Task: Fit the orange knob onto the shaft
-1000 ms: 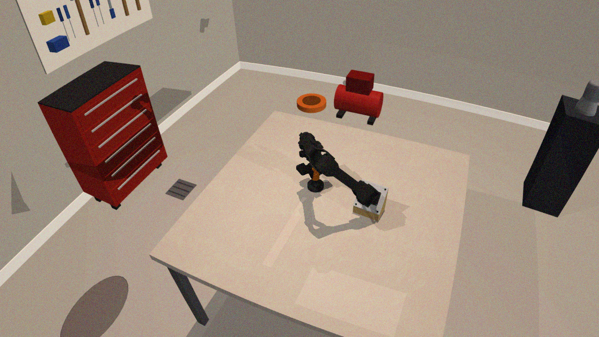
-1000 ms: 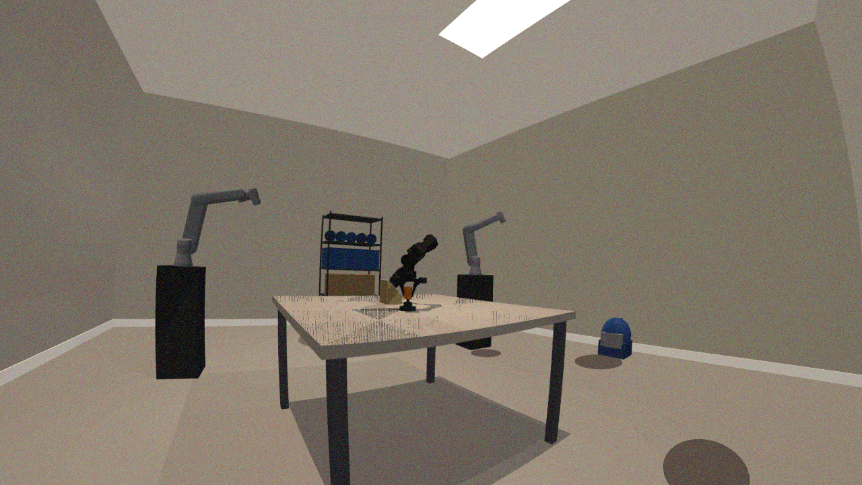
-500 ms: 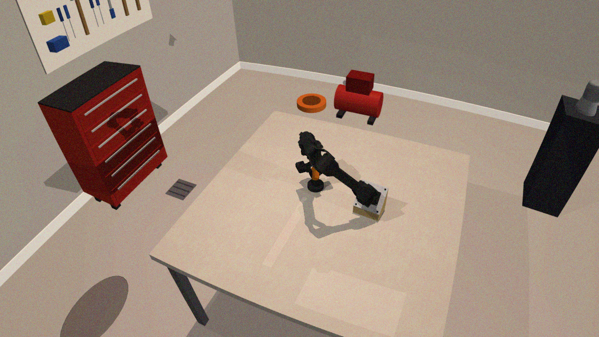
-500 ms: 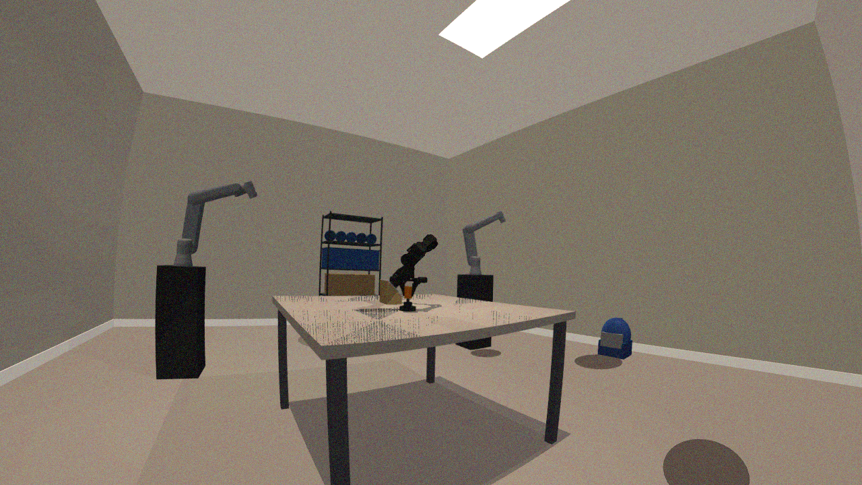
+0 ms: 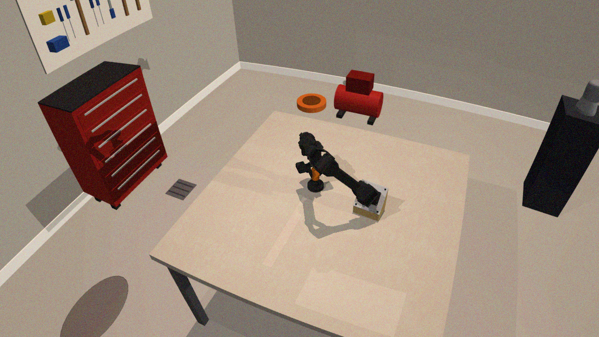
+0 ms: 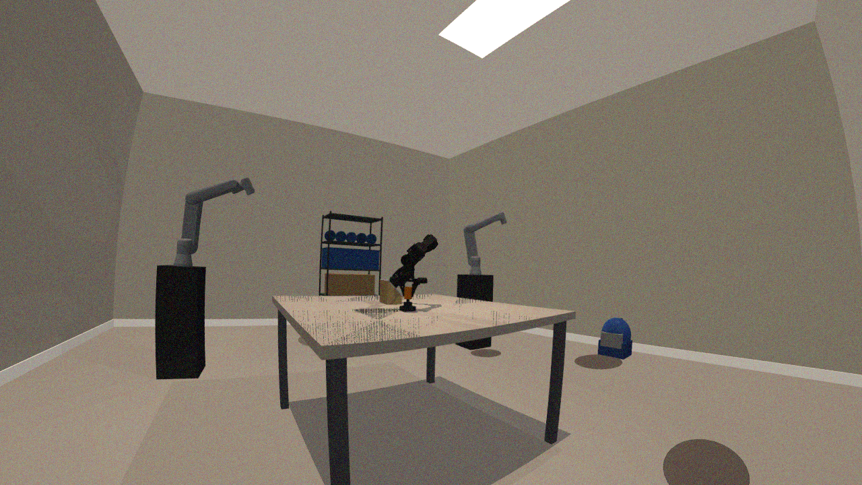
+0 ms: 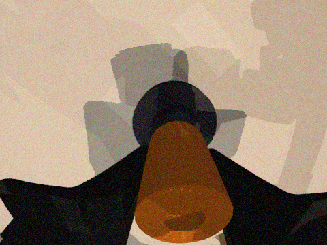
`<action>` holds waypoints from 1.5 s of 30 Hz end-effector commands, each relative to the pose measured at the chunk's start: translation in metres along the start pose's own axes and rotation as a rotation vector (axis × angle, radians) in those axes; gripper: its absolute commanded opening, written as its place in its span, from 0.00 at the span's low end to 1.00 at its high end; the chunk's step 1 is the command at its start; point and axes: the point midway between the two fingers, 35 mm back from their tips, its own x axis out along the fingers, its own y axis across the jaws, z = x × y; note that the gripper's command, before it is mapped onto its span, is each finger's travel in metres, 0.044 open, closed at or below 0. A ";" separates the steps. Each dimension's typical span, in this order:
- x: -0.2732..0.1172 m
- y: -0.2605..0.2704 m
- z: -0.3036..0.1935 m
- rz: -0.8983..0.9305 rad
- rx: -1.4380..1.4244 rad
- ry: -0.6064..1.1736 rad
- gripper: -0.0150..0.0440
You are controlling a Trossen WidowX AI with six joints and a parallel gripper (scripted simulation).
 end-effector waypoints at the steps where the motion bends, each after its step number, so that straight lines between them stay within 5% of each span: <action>1: 0.001 0.000 0.000 -0.001 0.005 -0.001 0.25; 45: 0.001 0.000 0.000 -0.001 0.207 -0.001 0.25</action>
